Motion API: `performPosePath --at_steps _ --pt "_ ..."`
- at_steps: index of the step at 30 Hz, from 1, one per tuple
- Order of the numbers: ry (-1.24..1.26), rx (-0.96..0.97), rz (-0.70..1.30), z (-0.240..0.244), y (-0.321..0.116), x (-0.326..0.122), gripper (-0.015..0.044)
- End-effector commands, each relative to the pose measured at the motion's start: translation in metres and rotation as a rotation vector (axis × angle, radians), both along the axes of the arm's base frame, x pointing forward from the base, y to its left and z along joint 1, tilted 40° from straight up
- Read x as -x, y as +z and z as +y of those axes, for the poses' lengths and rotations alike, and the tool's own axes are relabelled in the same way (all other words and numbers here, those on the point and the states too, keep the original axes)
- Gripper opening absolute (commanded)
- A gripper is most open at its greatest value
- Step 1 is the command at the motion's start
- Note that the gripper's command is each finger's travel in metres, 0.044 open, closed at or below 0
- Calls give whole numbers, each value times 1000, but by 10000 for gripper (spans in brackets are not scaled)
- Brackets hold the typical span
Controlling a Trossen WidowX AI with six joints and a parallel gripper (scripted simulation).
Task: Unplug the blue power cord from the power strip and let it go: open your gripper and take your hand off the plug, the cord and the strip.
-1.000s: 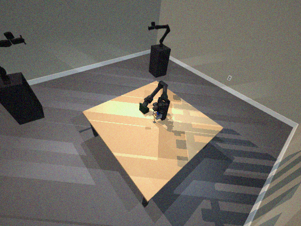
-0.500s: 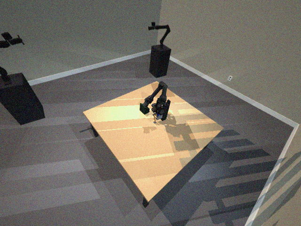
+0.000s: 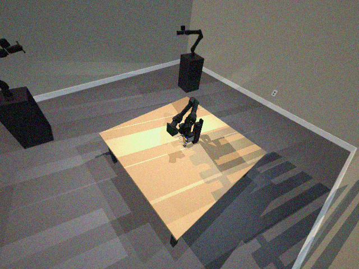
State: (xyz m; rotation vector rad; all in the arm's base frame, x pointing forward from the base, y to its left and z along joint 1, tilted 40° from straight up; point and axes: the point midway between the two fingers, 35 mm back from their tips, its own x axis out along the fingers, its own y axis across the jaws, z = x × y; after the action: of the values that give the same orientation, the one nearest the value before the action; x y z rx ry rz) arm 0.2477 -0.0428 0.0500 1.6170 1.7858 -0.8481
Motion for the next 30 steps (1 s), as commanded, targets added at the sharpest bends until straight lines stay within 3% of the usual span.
performPosePath --at_steps 1,7,11,15,30 --pt "2 -3 2 0 0 0 184" --pt "2 -2 2 -2 -1 0 341" --pt "1 2 1 -31 -16 -2 440" --pt "2 2 1 -54 -28 -1 440" --pt "2 2 1 -54 -28 -1 440"
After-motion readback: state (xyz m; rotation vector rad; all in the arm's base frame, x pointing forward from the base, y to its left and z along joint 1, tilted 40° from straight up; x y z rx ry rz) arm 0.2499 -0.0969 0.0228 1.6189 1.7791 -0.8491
